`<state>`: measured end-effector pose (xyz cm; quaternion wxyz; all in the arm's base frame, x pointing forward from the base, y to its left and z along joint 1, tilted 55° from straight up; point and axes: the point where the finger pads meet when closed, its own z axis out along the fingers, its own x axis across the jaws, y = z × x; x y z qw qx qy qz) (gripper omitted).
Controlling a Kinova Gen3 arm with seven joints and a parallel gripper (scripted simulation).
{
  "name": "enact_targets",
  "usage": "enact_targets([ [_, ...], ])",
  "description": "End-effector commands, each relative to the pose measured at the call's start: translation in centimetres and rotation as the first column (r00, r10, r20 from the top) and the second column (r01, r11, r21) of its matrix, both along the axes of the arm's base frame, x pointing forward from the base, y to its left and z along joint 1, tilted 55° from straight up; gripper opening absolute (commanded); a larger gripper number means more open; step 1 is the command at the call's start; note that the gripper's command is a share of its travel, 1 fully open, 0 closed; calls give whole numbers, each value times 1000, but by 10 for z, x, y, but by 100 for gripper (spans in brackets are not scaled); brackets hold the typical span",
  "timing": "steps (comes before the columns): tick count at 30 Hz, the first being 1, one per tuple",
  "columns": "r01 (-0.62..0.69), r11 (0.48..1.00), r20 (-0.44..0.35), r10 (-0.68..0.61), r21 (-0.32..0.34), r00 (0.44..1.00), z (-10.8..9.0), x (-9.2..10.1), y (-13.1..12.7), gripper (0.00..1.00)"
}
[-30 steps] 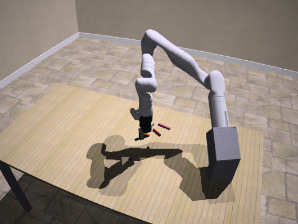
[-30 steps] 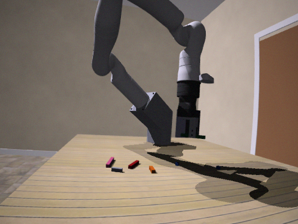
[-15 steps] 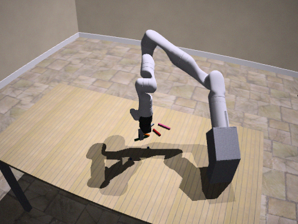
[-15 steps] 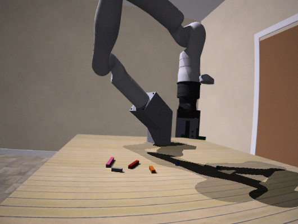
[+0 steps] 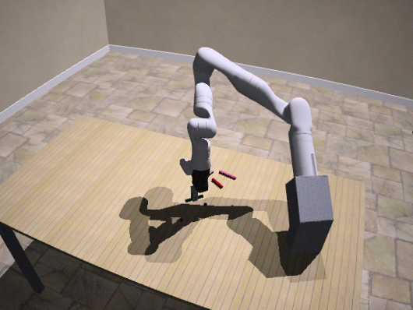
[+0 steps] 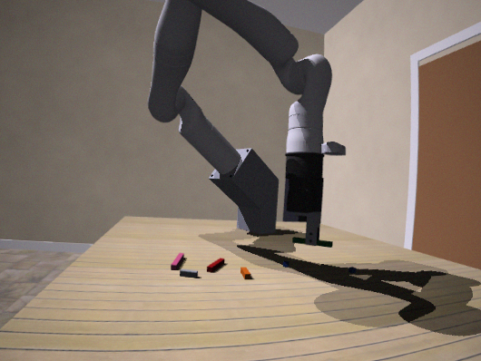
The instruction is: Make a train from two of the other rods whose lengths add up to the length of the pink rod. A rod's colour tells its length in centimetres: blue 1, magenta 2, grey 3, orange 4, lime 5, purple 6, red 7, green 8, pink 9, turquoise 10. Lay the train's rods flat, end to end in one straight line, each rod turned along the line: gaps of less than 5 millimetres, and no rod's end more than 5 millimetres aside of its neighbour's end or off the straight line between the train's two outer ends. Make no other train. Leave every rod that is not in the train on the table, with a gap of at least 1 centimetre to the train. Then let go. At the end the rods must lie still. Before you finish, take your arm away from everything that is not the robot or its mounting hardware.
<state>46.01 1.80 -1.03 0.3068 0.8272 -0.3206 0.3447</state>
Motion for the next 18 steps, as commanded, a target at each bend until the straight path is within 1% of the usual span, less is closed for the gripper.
enact_targets([
  [1,11,1000,-9,-11,-8,1000,-10,1,-14,24],
  [6,11,1000,-9,-11,-8,1000,-19,7,-26,24],
  [18,11,1000,-9,-11,-8,1000,-24,10,-33,24],
])
